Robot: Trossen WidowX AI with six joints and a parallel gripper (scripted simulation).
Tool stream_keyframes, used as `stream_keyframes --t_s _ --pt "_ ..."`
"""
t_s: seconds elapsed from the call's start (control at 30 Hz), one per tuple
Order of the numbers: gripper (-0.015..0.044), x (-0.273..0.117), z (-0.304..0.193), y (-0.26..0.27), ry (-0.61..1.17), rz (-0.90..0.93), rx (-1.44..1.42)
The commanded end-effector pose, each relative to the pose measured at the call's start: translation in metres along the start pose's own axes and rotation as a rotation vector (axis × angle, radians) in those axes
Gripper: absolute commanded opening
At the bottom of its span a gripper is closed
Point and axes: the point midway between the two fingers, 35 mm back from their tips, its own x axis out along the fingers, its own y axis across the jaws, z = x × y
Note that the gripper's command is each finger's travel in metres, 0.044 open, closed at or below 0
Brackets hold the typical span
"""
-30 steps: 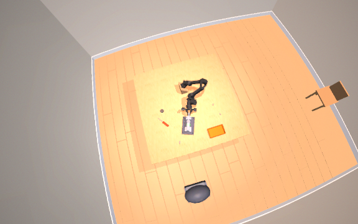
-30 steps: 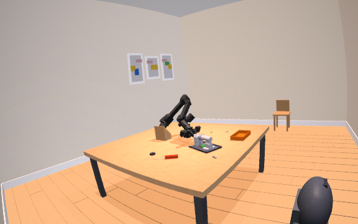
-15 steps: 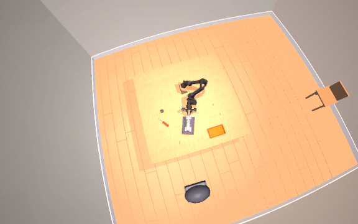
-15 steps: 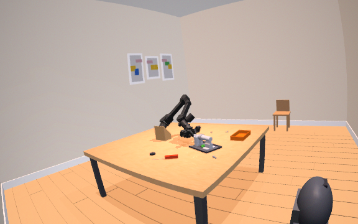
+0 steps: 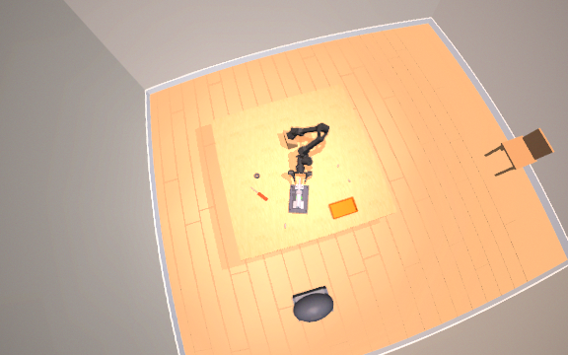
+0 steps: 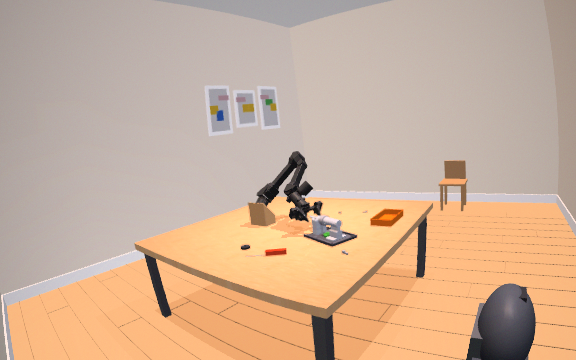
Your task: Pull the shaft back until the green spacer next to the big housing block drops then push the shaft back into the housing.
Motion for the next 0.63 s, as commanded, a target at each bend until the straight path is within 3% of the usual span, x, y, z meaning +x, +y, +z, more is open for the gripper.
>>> stream_keyframes --t_s 0.0,0.13,0.4,0.6 --pt "0.044 -0.022 0.001 0.0 -0.005 0.001 -0.004" --pt "0.044 -0.051 0.003 0.002 -0.004 0.002 -0.007" --pt "0.044 -0.061 0.005 0.003 -0.006 0.006 -0.004" --pt "0.044 -0.104 0.024 0.016 -0.023 0.029 0.015"
